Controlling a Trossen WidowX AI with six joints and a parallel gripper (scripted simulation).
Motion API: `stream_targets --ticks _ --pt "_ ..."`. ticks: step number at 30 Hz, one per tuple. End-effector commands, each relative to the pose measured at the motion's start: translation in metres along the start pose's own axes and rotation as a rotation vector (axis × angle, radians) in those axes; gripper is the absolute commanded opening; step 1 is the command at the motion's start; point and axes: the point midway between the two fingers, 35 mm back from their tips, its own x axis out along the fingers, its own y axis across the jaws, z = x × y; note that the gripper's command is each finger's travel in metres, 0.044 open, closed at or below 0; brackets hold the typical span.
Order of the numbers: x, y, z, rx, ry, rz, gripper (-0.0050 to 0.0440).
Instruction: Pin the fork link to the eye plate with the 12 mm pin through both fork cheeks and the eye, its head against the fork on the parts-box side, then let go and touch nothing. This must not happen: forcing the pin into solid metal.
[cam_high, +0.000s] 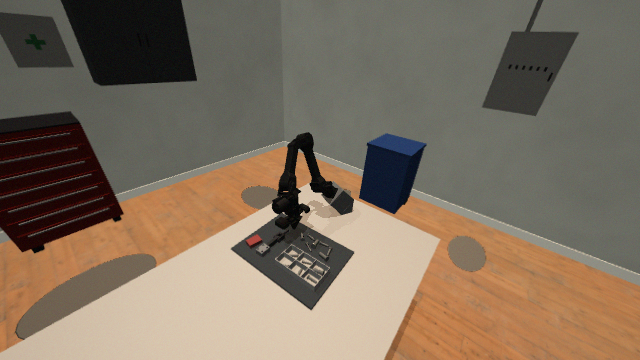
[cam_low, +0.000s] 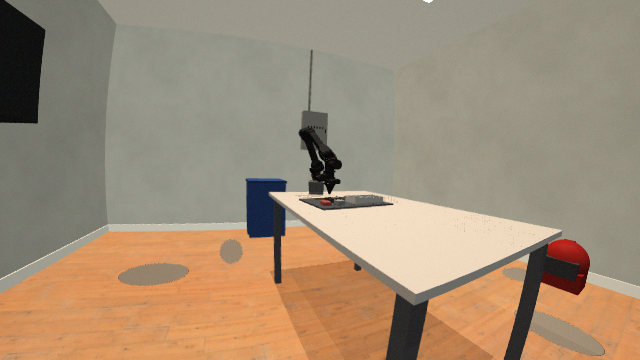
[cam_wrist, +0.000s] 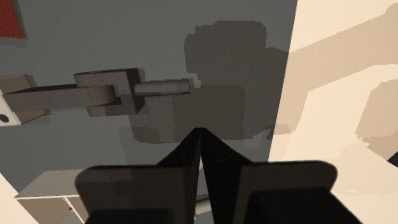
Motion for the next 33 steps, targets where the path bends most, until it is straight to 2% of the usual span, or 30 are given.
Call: stream_targets --ticks 1,3,5,7,20,22,24,33 --pt "0.0 0.003 -0.004 -0.244 -0.003 -0.003 0.0" --pt "0.001 0.004 -0.007 -0.378 -0.003 -0.004 0.0" --pt "0.001 0.004 -0.007 -0.378 -0.003 -0.004 0.0" --pt "0.001 0.005 -0.01 -0.576 -0.003 -0.007 0.0" --pt "0.002 0.009 -0.026 -1.444 -0.003 -0.017 0.0" --pt "0.002 0.009 -0.026 -1.444 -0.003 -0.017 0.0" --pt "0.002 0.01 -0.029 -1.643 -0.003 -0.02 0.0" --pt "0.003 0.012 -0.042 -2.245 -0.002 -0.028 0.0"
